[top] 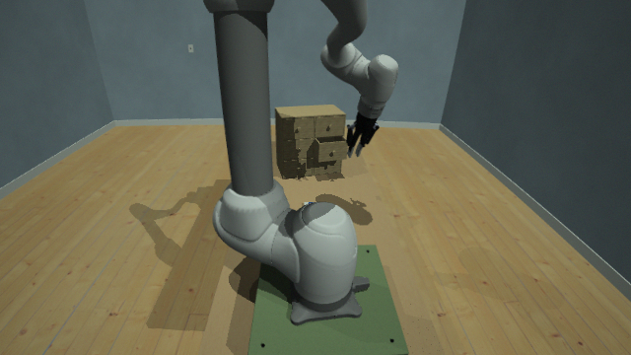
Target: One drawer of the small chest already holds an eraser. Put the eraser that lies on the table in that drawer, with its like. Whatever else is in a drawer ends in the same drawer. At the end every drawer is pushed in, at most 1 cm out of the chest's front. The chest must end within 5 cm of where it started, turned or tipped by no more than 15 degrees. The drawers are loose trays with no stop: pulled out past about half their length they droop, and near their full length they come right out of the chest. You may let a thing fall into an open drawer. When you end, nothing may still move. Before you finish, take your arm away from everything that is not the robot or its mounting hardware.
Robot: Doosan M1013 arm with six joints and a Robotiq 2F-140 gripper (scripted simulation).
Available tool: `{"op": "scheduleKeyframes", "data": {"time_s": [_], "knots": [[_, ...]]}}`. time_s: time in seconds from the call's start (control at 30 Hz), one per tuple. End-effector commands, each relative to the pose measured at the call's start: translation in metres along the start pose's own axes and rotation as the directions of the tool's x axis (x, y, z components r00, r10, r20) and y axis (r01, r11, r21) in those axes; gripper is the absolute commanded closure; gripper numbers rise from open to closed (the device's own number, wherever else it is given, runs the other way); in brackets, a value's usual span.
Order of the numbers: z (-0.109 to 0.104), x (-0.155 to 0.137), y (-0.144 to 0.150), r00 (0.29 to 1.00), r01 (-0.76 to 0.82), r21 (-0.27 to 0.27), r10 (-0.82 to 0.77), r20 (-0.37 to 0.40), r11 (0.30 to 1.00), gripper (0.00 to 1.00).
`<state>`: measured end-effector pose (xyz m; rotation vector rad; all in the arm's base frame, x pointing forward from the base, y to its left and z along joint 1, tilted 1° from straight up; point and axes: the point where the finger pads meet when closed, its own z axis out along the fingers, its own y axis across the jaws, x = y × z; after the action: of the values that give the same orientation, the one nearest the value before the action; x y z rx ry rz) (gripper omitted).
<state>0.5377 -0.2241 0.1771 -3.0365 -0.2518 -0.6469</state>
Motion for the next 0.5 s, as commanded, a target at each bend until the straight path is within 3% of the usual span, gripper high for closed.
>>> {"op": "scheduleKeyframes", "data": {"time_s": [0.0, 0.2, 0.47], "knots": [[-0.013, -0.003, -0.007, 0.969, -0.018, 0.007, 0.015, 0.247, 1.000, 0.80], [-0.026, -0.008, -0.006, 0.934, -0.018, 0.006, 0.014, 0.357, 1.000, 0.80], [-0.030, -0.010, -0.006, 0.918, -0.018, 0.006, 0.014, 0.396, 1.000, 0.80]]}}
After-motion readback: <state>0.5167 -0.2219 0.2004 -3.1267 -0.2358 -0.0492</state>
